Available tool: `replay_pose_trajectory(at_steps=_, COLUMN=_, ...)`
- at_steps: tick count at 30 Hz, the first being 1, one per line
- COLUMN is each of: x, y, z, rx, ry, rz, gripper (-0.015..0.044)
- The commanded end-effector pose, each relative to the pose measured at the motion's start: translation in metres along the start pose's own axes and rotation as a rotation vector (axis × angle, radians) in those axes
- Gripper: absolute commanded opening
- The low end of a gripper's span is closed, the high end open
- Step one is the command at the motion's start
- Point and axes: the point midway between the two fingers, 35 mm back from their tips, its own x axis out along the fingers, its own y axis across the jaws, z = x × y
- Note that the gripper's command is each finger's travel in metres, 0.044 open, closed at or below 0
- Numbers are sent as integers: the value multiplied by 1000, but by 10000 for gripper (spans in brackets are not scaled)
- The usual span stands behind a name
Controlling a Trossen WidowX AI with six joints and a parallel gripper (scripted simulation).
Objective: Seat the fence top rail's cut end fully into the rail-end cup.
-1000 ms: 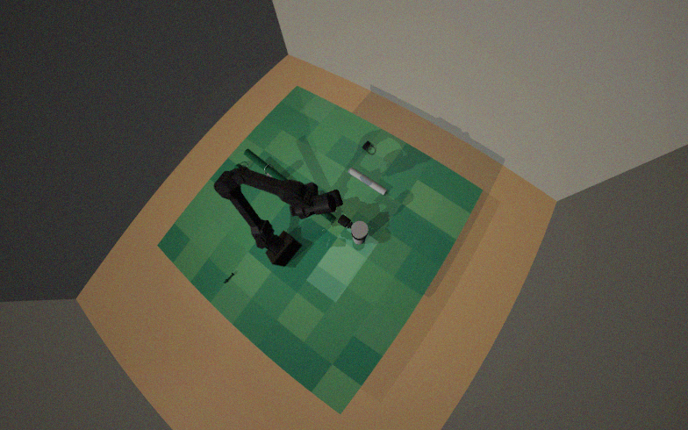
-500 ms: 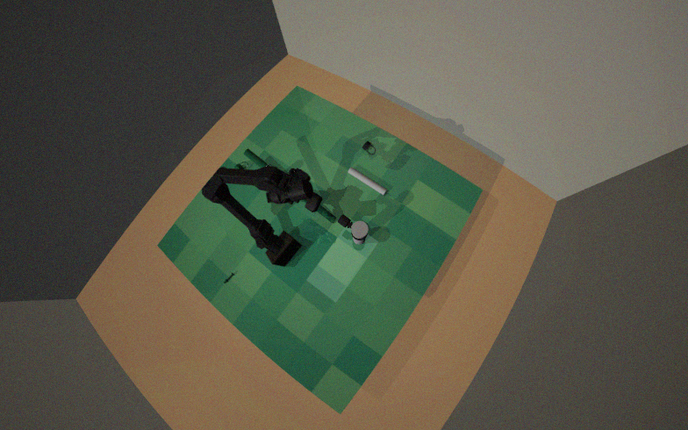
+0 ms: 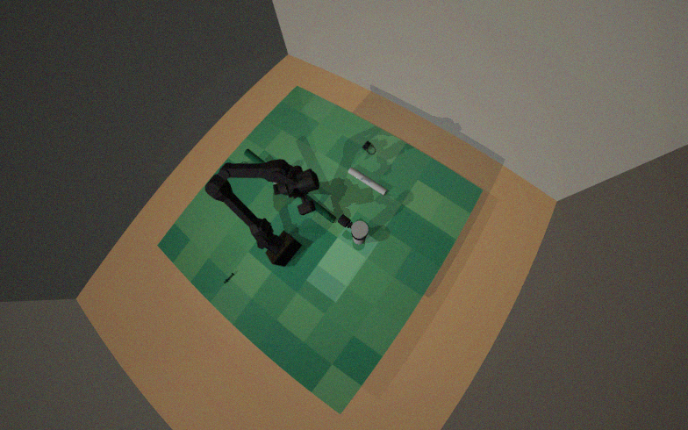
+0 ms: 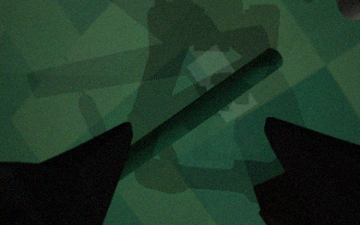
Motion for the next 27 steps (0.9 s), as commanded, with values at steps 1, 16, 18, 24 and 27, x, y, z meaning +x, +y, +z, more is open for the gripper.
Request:
replay_pose_trajectory(at_steps=1, x=30, y=1, z=-8, rx=409, ry=97, rz=-106, gripper=440)
replay_pose_trajectory(at_steps=16, x=66, y=2, z=-25, rx=942, ry=132, rz=-307, gripper=440)
replay_pose_trajectory(at_steps=18, x=66, y=2, z=-25, rx=942, ry=132, rz=-307, gripper=440)
replay_pose_trajectory(at_steps=24, x=94, y=-4, z=-32, rx=942, ry=132, rz=-306, gripper=440)
replay_pose_trajectory(at_steps=27, x=99, y=-5, z=-34, rx=942, ry=133, rz=-306, gripper=440)
